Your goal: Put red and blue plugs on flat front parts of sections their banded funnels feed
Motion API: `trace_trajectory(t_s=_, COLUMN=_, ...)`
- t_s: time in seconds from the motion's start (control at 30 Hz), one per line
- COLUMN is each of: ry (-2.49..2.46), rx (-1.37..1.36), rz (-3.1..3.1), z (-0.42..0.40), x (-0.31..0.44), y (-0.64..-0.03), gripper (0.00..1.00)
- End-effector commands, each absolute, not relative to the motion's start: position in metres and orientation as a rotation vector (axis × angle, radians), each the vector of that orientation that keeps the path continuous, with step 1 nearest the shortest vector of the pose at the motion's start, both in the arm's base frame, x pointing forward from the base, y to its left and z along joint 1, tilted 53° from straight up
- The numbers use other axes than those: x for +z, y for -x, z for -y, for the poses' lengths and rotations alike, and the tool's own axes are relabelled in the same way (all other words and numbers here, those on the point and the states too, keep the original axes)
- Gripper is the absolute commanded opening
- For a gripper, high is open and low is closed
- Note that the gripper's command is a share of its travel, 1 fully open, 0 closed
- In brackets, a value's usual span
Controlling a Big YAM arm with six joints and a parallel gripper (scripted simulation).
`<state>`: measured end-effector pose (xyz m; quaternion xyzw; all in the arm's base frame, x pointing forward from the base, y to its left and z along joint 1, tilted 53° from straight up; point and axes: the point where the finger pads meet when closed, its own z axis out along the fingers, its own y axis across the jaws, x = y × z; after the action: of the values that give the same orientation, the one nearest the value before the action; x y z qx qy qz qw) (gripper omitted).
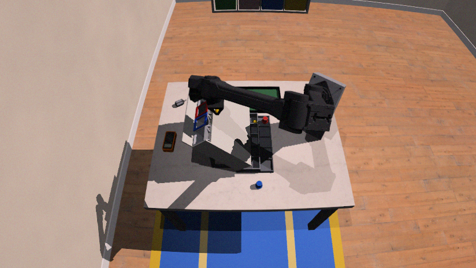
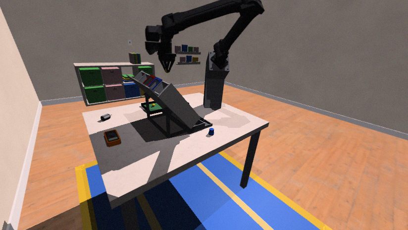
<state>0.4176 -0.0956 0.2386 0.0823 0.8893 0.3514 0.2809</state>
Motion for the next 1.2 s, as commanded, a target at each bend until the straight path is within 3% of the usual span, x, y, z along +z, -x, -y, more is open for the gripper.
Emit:
trace_trajectory(t_s=0.0, ry=-0.213, rx=0.944, rz=-2.387, z=0.097, x=0.256, y=-0.435, gripper=0.00)
trace_trajectory(t_s=0.43, ry=-0.212, rx=0.945, rz=-2.387, z=0.116, x=0.282, y=-0.486, gripper=0.00)
trace_trajectory(t_s=1.17, ry=-0.195, rx=0.930, rz=-2.375, z=0.119, x=0.296, y=-0.494, gripper=0.00)
